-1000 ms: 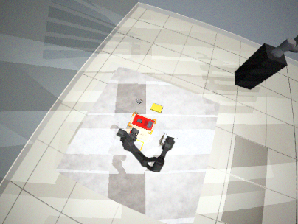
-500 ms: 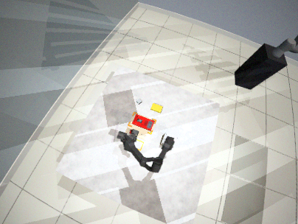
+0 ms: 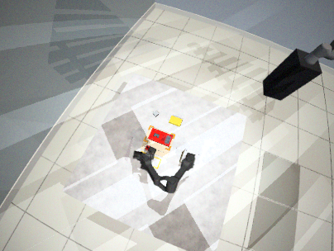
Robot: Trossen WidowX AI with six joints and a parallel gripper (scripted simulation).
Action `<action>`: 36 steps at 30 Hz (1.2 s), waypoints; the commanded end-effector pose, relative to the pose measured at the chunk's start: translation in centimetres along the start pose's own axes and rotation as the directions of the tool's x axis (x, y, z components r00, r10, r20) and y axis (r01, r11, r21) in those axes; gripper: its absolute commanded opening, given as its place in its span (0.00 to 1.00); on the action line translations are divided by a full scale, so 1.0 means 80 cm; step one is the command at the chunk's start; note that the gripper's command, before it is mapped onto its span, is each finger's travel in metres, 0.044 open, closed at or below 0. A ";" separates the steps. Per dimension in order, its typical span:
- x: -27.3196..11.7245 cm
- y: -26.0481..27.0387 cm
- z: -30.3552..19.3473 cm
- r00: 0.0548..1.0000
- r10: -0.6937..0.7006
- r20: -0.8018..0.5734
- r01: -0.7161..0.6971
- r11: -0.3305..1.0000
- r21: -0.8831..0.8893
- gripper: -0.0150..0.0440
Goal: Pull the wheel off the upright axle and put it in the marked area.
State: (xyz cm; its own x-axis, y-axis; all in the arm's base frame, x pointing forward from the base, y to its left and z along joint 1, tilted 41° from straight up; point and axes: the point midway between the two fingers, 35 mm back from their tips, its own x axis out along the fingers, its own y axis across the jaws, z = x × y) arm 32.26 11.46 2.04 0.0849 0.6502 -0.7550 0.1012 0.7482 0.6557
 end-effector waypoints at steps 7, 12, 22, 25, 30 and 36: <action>0.000 0.000 0.000 1.000 0.000 0.000 0.000 1.000 0.000 0.57; -0.007 0.000 0.001 1.000 -0.001 0.000 0.001 1.000 0.000 0.76; -0.075 0.000 0.000 1.000 -0.006 0.001 0.006 1.000 0.003 0.76; -0.082 -0.014 -0.013 1.000 -0.014 0.009 0.014 1.000 0.010 0.90; -0.123 -0.043 -0.079 1.000 -0.015 -0.001 0.015 1.000 0.008 1.00; -0.132 -0.048 -0.099 1.000 -0.010 -0.004 0.010 1.000 0.007 1.00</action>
State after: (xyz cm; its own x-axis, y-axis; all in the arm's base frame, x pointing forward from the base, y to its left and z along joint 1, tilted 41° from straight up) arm 24.12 2.85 7.44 0.0901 0.6412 -0.7620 0.1198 0.7526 0.6475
